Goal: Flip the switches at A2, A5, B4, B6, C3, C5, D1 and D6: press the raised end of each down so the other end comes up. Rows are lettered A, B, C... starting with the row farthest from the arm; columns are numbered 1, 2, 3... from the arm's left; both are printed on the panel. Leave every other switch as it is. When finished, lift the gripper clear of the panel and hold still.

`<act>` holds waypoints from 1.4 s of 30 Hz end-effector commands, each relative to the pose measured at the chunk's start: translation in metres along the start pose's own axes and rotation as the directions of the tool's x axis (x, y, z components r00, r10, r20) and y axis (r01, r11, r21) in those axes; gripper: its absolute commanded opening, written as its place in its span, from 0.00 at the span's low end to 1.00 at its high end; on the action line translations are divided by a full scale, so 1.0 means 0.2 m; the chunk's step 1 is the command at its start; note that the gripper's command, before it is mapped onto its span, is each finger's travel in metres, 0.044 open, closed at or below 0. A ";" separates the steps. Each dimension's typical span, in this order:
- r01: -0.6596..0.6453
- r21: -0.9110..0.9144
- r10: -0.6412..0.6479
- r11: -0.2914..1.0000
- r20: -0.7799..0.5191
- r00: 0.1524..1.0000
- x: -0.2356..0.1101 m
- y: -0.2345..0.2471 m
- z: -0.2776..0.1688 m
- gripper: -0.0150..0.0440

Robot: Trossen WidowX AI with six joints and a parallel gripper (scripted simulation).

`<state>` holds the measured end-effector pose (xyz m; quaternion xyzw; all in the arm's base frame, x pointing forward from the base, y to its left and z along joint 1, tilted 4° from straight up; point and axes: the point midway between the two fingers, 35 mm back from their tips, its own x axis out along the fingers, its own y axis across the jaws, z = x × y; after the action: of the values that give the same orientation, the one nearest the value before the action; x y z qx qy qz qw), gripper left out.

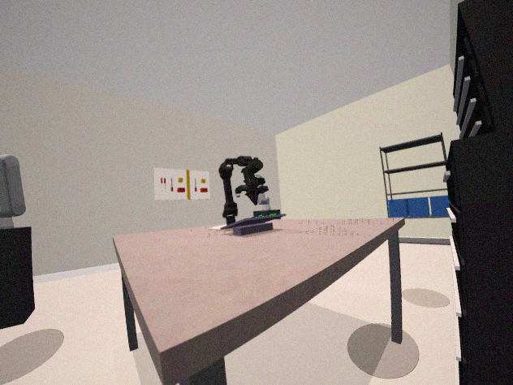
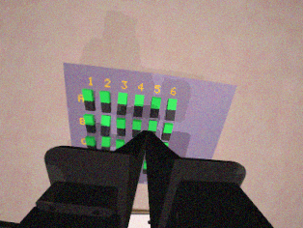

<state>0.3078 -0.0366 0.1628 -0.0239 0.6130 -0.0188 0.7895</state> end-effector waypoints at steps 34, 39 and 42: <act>0.001 -0.004 -0.001 1.000 -0.040 0.999 0.30 0.08 -0.08 0.25; 0.001 -0.004 -0.001 1.000 -0.040 0.999 0.30 0.08 -0.08 0.25; 0.001 -0.004 -0.001 1.000 -0.040 0.999 0.30 0.08 -0.08 0.25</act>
<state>0.3077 -0.0235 0.1028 -0.0237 0.6269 -0.0159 0.7786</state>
